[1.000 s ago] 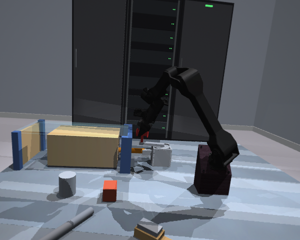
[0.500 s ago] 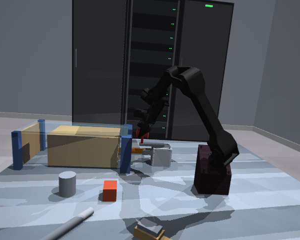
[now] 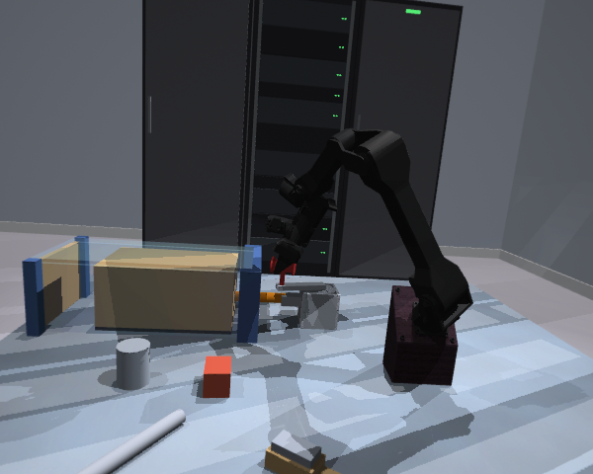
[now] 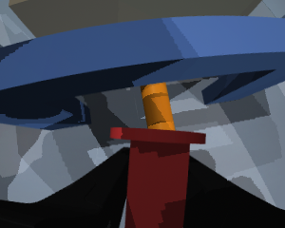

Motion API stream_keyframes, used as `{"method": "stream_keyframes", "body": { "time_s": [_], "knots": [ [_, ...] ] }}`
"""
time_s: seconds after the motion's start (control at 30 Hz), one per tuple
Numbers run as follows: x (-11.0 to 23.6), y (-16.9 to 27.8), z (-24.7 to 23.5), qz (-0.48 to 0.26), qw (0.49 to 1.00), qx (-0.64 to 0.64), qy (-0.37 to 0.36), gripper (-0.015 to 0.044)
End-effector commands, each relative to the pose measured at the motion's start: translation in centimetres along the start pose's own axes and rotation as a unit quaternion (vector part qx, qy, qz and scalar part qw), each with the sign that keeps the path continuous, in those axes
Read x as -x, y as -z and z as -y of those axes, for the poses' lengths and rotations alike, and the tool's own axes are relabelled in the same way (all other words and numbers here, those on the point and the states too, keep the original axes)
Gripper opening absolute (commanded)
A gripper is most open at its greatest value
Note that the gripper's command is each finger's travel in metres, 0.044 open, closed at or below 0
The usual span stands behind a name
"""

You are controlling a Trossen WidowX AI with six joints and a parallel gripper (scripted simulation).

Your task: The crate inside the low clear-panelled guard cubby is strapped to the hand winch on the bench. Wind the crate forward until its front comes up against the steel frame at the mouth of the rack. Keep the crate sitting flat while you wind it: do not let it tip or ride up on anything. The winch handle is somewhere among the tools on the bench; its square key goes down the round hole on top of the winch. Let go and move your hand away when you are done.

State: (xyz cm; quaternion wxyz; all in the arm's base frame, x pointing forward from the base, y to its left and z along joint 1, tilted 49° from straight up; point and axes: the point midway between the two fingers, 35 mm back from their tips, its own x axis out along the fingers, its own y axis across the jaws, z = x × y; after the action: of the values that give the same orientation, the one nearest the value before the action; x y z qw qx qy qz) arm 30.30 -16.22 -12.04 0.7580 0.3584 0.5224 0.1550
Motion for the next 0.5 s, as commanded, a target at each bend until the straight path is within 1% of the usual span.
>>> {"method": "stream_keyframes", "body": {
  "time_s": [0.0,0.47],
  "knots": [
    [0.1,0.9,-1.2,-0.007,1.0,-0.012,-0.011,0.0],
    [0.6,1.9,-2.4,-0.007,1.0,-0.013,-0.011,0.0]
  ]
}}
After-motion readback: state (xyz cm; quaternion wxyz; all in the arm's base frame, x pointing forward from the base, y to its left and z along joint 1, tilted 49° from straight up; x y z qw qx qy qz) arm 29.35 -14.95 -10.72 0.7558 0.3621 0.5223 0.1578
